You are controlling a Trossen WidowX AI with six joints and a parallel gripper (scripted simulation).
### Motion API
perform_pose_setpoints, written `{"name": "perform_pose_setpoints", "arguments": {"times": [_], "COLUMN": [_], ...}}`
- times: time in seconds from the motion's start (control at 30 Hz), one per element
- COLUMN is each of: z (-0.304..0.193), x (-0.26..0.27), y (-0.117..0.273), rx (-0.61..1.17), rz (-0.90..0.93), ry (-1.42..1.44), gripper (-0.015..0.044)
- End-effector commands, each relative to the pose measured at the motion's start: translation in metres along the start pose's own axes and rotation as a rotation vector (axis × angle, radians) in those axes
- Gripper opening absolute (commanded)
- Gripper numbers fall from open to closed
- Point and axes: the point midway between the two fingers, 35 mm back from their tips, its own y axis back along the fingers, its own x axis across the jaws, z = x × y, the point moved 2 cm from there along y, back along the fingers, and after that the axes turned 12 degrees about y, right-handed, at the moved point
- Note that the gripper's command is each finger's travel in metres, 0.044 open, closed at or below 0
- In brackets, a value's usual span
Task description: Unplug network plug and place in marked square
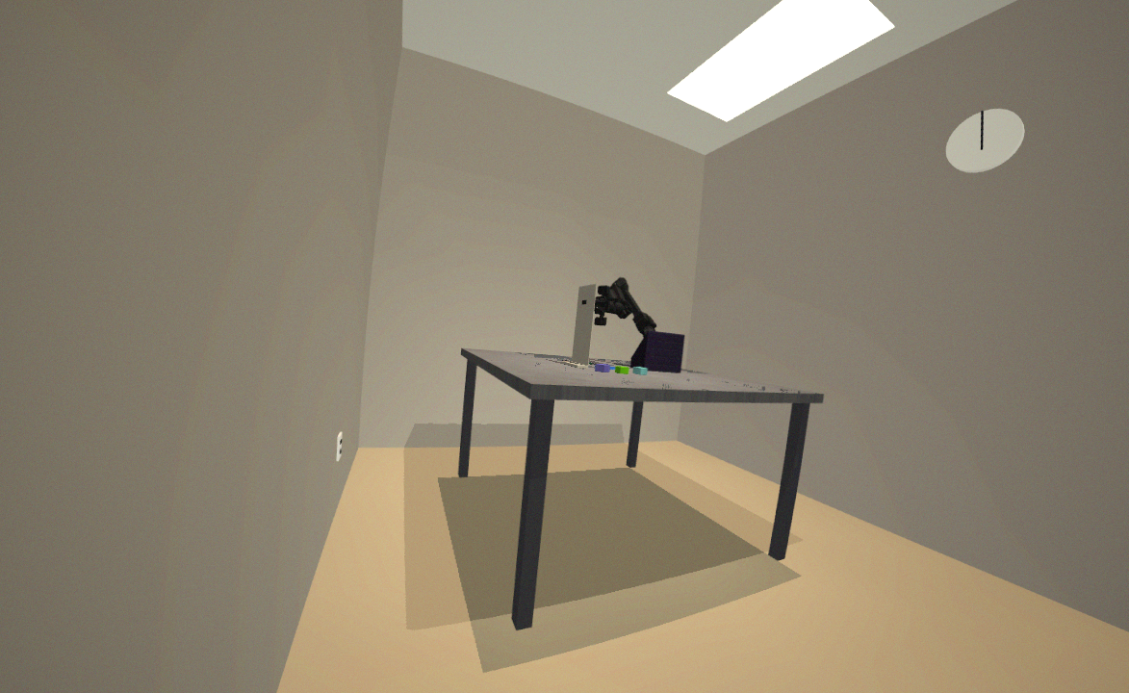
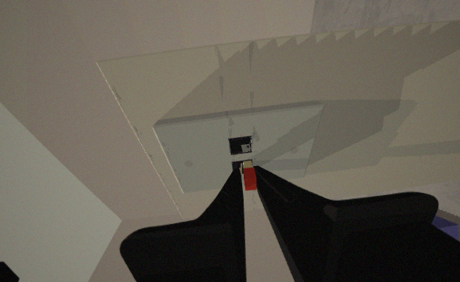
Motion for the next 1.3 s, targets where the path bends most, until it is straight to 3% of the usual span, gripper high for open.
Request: {"name": "perform_pose_setpoints", "arguments": {"times": [0.0, 1.27], "z": [0.000, -0.004], "x": [-0.001, 0.000], "y": [0.000, 0.016], "rx": [0.000, 0.001], "rz": [-0.004, -0.005], "ry": [0.003, 0.003], "gripper": [0.0017, 0.0000]}}
